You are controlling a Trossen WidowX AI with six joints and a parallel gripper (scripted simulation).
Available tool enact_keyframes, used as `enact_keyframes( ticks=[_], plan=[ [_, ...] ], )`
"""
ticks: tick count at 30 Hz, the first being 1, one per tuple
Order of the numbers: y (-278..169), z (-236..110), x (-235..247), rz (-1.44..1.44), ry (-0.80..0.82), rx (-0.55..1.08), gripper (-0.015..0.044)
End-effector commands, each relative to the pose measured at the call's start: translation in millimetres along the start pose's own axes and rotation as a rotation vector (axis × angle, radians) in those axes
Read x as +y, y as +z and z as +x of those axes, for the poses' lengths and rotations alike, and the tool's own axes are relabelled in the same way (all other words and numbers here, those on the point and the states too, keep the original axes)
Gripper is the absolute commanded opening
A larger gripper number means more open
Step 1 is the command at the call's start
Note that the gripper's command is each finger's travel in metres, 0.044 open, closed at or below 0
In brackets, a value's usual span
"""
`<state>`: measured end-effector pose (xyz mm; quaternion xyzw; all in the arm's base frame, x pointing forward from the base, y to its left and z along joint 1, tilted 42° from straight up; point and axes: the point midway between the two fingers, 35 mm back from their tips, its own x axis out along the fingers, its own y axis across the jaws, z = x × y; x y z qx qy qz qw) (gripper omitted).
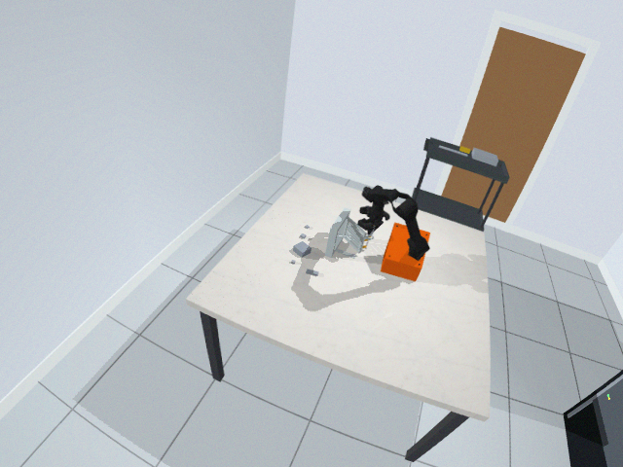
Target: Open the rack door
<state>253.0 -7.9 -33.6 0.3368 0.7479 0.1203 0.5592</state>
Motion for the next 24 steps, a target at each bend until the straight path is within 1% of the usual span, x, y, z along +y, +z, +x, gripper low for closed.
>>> enact_keyframes(
  ticks=[1, 24],
  plan=[
    [2, 0, -4, -0.071, 0.001, -0.003, 0.0026],
    [23, -1, -50, -0.434, -0.003, -0.005, 0.0026]
  ],
)
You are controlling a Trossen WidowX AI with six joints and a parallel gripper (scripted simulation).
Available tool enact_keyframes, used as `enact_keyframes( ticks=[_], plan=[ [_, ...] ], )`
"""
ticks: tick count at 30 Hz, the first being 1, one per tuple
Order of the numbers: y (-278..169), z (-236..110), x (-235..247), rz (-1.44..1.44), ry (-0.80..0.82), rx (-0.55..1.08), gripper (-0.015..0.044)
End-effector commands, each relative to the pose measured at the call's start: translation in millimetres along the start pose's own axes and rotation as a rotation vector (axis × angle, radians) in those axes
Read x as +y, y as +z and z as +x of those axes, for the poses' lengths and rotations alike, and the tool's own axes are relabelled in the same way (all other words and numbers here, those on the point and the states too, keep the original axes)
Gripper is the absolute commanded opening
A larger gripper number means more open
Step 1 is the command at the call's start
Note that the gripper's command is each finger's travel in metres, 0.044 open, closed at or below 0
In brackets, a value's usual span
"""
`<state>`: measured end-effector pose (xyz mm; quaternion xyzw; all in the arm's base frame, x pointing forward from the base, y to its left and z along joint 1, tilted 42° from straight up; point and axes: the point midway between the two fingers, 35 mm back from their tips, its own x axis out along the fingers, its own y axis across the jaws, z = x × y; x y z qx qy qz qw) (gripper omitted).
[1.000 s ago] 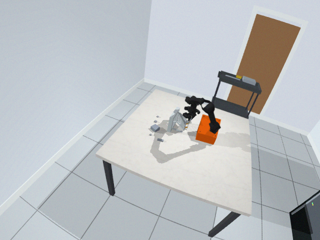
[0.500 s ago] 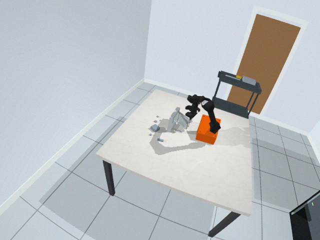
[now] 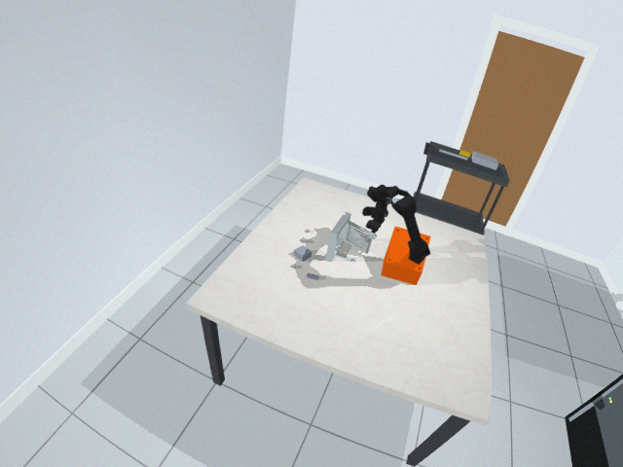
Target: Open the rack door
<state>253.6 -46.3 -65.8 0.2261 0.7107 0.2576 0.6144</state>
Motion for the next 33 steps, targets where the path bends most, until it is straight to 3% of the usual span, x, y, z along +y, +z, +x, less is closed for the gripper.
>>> enact_keyframes(
  ticks=[1, 12, 26, 33],
  plan=[
    [2, 0, -7, -0.073, -0.003, 0.001, 0.0026],
    [10, -1, -29, -0.248, -0.004, 0.001, 0.0026],
    [10, -1, -30, -0.255, -0.004, 0.001, 0.0026],
    [10, -1, -30, -0.255, -0.004, 0.001, 0.0210]
  ],
)
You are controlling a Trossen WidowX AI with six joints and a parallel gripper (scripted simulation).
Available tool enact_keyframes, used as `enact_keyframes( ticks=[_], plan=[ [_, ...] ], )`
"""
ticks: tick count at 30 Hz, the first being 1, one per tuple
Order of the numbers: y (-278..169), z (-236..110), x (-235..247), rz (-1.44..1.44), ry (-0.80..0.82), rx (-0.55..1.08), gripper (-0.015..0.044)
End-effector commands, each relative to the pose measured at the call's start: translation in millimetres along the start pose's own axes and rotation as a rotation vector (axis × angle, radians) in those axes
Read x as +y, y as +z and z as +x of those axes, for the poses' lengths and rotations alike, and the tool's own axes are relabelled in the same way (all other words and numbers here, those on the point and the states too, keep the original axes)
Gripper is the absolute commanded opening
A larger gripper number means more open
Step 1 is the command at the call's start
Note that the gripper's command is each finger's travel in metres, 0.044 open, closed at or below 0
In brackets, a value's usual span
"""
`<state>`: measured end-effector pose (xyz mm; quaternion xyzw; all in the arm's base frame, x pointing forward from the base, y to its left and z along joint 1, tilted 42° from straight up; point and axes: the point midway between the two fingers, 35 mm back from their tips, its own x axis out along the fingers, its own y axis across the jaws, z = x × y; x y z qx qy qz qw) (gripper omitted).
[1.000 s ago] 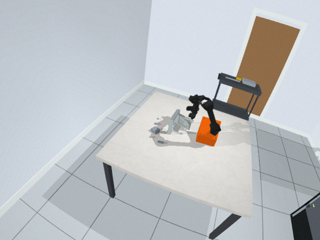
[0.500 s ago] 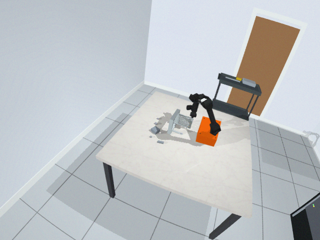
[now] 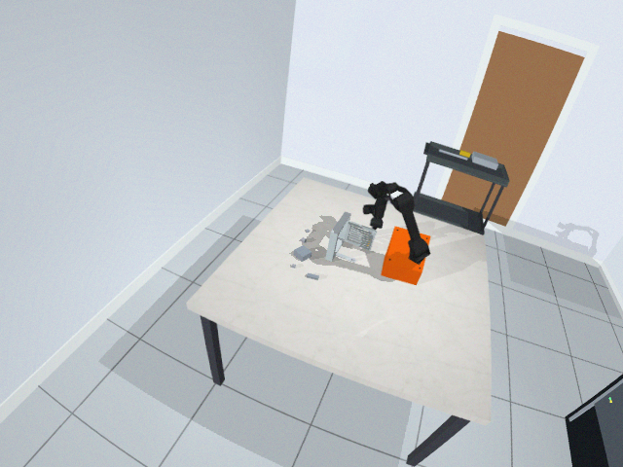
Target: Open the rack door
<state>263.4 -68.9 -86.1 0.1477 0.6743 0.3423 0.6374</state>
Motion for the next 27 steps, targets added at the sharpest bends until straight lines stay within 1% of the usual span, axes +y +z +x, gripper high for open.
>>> enact_keyframes(
  ticks=[1, 3, 4, 27],
  plan=[
    [0, 0, 0, -0.009, -0.001, 0.000, 0.0236],
    [0, 0, 0, -0.009, -0.001, 0.000, 0.0288],
    [0, 0, 0, -0.009, -0.001, 0.000, 0.0297],
    [2, -39, -2, -0.008, -0.003, 0.000, 0.0297]
  ],
)
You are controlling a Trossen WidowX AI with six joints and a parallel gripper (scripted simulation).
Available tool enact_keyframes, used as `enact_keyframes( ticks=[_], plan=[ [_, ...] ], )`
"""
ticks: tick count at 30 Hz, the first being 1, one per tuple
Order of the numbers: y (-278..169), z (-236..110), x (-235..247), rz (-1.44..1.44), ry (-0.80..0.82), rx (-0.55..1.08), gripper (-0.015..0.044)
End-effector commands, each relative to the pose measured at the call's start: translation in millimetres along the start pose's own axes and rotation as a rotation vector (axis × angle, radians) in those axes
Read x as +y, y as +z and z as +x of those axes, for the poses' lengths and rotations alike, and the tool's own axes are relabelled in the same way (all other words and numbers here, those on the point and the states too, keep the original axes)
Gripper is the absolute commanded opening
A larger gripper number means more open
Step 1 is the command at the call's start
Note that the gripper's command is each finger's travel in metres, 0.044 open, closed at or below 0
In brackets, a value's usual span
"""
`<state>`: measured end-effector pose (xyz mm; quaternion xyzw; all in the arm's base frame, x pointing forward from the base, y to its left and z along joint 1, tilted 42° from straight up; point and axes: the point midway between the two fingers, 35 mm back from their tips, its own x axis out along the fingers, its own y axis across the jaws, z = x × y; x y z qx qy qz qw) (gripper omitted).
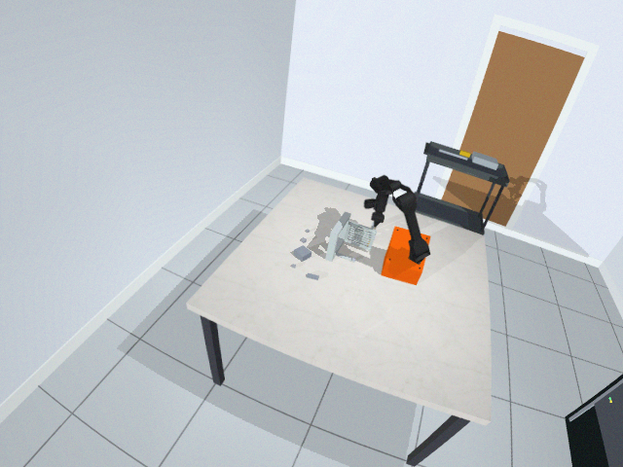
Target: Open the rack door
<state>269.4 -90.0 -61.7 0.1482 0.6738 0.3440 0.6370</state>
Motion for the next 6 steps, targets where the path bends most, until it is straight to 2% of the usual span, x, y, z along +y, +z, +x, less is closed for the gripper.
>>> enact_keyframes(
  ticks=[1, 6],
  plan=[
    [0.4, -7.6, -1.1, -0.006, -0.007, 0.000, 0.0297],
    [0.0, -16.7, -0.8, -0.006, -0.007, 0.000, 0.0297]
  ],
)
